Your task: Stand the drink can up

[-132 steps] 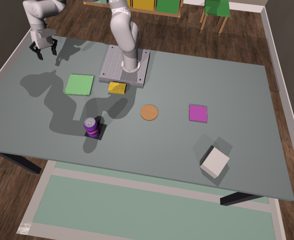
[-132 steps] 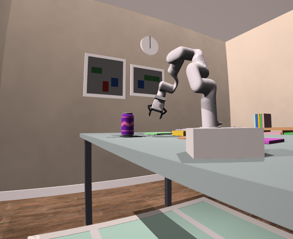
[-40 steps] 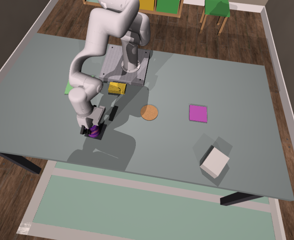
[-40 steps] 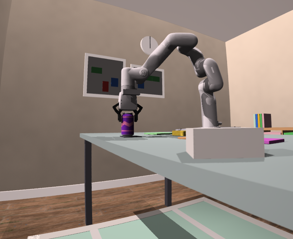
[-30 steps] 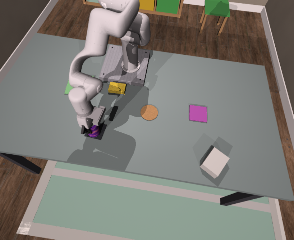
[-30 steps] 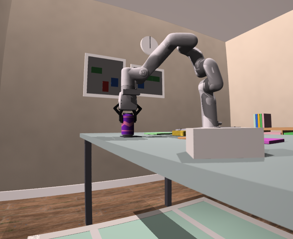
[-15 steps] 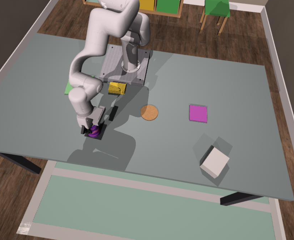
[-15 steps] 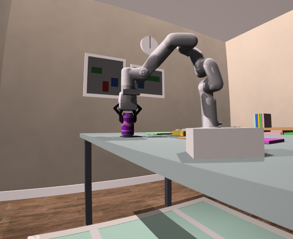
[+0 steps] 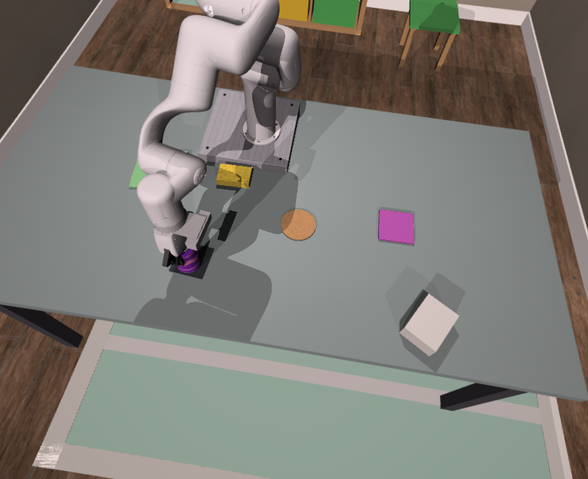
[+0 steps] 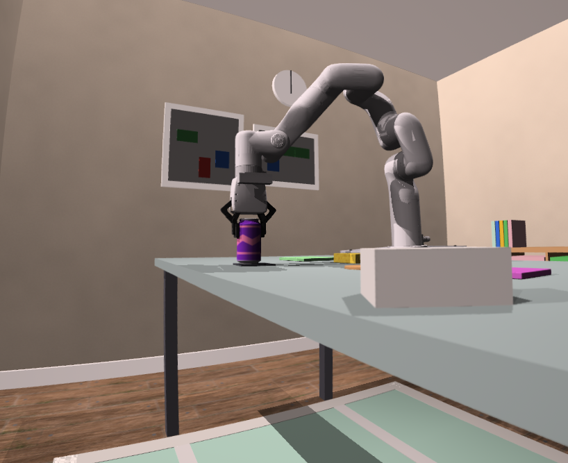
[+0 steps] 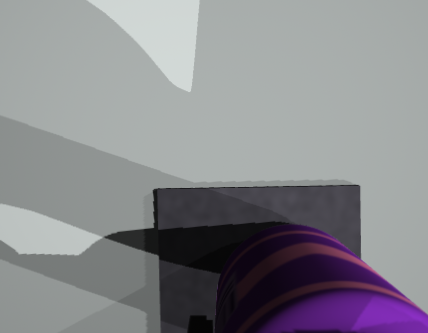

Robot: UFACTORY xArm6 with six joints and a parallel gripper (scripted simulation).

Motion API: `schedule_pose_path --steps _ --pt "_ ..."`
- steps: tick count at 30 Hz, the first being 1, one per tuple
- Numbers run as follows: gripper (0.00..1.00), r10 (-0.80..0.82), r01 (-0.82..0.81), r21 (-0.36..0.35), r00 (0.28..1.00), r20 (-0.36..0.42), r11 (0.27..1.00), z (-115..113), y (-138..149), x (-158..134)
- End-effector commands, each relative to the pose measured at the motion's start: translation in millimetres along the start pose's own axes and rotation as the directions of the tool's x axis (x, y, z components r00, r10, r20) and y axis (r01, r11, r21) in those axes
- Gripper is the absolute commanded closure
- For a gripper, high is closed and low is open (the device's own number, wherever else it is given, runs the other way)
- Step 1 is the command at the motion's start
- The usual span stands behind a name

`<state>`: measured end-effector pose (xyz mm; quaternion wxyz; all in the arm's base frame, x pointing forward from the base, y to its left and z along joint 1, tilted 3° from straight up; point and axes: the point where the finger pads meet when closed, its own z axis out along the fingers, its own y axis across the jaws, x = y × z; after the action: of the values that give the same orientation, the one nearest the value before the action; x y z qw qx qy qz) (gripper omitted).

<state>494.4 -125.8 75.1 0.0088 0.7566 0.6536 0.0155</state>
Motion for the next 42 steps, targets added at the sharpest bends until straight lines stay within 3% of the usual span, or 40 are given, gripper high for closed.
schedule_pose_path --steps 1,4,14,19,42 --pt "1.0 0.0 0.0 -0.013 1.0 0.001 1.0 -14.4 4.0 -0.4" --pt "1.0 0.0 0.0 -0.013 1.0 0.001 1.0 -18.8 3.8 -0.4" --pt "1.0 0.0 0.0 -0.013 1.0 0.001 1.0 -78.1 3.0 -0.3" --pt "1.0 0.0 0.0 -0.013 1.0 0.001 1.0 -97.0 3.1 -0.3" --pt "1.0 0.0 0.0 -0.012 1.0 0.001 1.0 -101.5 1.2 6.0"
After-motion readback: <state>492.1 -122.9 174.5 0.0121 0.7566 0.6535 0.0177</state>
